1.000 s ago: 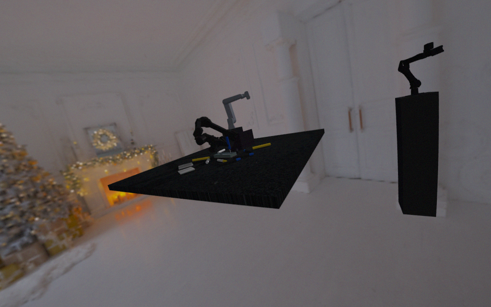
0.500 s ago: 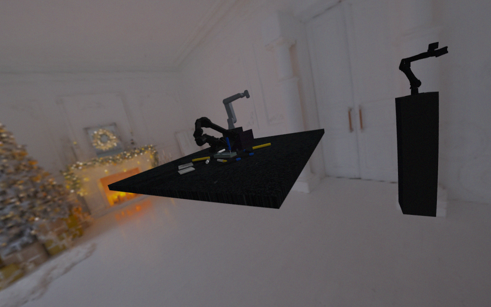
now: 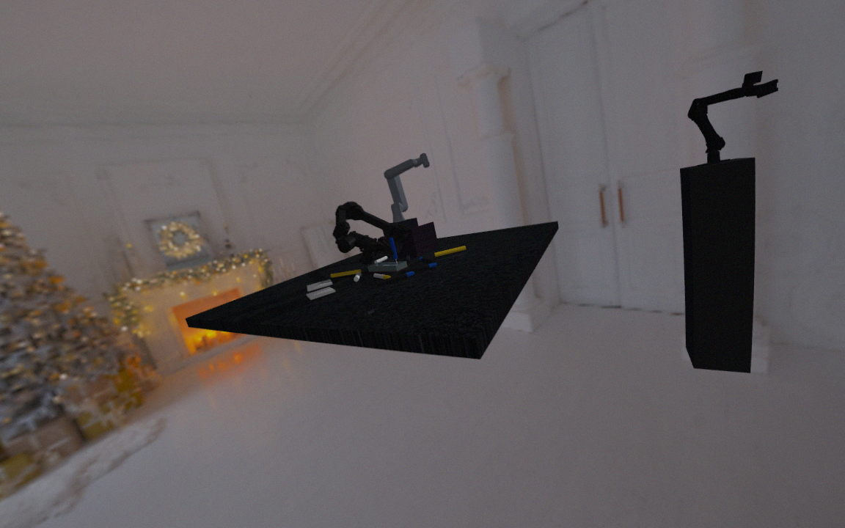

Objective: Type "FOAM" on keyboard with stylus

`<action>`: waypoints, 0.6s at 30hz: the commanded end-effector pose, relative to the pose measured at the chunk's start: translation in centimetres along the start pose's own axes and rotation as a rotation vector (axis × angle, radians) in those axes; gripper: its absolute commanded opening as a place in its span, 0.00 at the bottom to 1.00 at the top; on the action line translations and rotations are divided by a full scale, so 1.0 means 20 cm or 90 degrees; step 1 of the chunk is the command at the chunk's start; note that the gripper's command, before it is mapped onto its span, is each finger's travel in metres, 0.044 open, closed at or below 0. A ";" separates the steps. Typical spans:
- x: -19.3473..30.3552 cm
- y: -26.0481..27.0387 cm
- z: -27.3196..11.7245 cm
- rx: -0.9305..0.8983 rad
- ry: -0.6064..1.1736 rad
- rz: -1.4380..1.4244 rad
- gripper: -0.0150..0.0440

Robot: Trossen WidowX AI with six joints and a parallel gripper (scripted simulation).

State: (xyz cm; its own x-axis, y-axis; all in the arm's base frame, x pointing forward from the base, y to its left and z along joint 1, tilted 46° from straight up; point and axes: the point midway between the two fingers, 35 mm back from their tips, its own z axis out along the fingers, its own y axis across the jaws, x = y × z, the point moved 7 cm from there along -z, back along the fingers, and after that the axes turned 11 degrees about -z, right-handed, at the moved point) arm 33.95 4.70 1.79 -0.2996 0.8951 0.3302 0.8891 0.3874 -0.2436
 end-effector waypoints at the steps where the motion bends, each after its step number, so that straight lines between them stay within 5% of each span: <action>1: -0.01 0.00 0.01 0.001 -0.003 -0.002 0.39; 18: 0.07 0.01 -0.04 0.001 -0.003 -0.002 0.39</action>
State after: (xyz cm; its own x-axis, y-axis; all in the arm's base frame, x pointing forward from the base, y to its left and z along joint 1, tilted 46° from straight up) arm 33.86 5.07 2.02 -0.3017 0.8949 0.3288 0.8861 0.3905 -0.2496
